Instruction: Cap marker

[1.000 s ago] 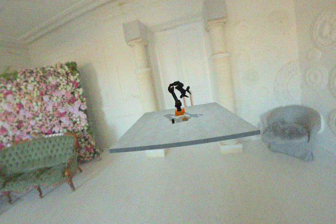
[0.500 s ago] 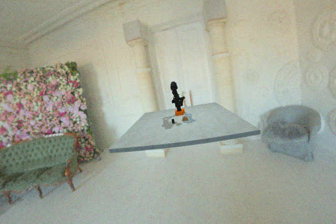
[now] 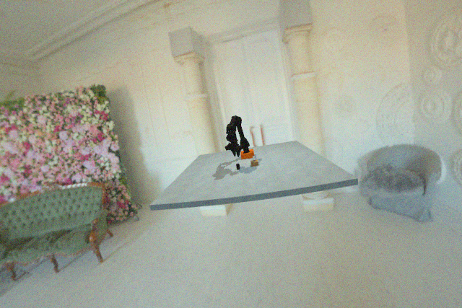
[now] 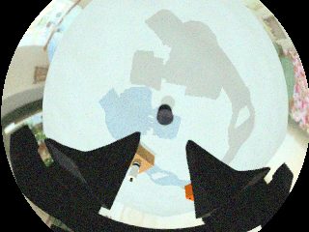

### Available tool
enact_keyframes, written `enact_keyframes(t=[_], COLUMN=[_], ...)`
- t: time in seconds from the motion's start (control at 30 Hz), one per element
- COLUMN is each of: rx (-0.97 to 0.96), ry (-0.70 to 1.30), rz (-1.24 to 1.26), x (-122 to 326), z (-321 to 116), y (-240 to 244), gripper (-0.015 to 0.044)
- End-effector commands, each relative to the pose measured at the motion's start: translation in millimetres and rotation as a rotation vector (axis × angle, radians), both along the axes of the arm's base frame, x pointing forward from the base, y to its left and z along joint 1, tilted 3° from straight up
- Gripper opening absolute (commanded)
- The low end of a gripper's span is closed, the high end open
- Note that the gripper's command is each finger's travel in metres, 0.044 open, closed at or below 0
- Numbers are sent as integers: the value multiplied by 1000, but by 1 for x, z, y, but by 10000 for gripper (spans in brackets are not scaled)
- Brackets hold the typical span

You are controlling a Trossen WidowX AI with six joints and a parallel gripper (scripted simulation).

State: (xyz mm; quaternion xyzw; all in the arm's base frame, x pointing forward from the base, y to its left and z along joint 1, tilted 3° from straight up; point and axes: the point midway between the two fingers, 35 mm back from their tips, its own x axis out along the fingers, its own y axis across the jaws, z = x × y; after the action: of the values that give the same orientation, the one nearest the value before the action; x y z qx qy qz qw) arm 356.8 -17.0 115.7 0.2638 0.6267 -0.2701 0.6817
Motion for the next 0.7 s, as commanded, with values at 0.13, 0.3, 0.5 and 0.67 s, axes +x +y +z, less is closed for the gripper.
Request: enact_keyframes(t=[0.13,0.3,0.5,0.67], rx=[-10,-10,-10,-10], ry=[1,1,1,1], rz=[-1,-1,-1,-1], x=[2,3,3,4], z=[-35,-45,-50,-57], y=[-3,-4,-4,-4], gripper=[251,251,251,251])
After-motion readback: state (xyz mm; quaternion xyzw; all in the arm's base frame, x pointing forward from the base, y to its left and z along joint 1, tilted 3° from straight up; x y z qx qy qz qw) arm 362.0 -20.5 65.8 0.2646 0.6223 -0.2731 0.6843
